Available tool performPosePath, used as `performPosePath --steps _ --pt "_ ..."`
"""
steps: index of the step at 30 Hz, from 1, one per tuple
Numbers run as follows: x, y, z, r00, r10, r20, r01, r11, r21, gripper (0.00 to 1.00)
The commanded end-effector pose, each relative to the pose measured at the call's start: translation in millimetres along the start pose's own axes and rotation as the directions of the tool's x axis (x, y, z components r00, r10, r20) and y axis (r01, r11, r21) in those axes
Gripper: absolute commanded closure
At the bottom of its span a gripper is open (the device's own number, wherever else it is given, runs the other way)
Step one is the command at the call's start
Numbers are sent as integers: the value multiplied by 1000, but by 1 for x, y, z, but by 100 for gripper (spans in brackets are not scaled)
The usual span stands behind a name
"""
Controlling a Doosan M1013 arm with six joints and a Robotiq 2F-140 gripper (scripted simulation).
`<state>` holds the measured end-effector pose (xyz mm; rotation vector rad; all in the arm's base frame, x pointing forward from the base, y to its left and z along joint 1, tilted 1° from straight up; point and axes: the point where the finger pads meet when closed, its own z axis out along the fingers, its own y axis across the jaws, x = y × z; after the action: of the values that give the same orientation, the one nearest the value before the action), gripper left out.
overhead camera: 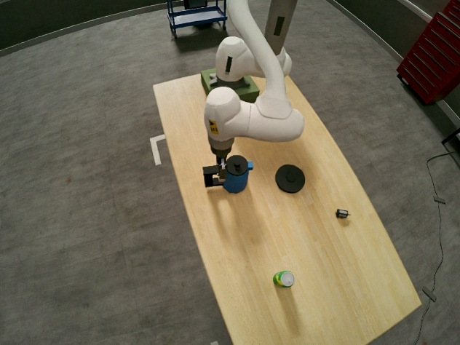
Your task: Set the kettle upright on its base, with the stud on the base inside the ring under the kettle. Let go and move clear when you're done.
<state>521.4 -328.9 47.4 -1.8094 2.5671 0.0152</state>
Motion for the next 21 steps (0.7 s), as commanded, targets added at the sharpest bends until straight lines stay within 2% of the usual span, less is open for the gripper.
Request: performPosePath --steps 1,14,15,21 --pt "0 0 -1 1000 0 0 0 1000 1 48" --pt "0 0 -1 1000 0 0 0 1000 1 48" --pt "0 0 -1 1000 0 0 0 1000 1 90" --pt "0 0 -1 1000 0 0 0 1000 1 90"
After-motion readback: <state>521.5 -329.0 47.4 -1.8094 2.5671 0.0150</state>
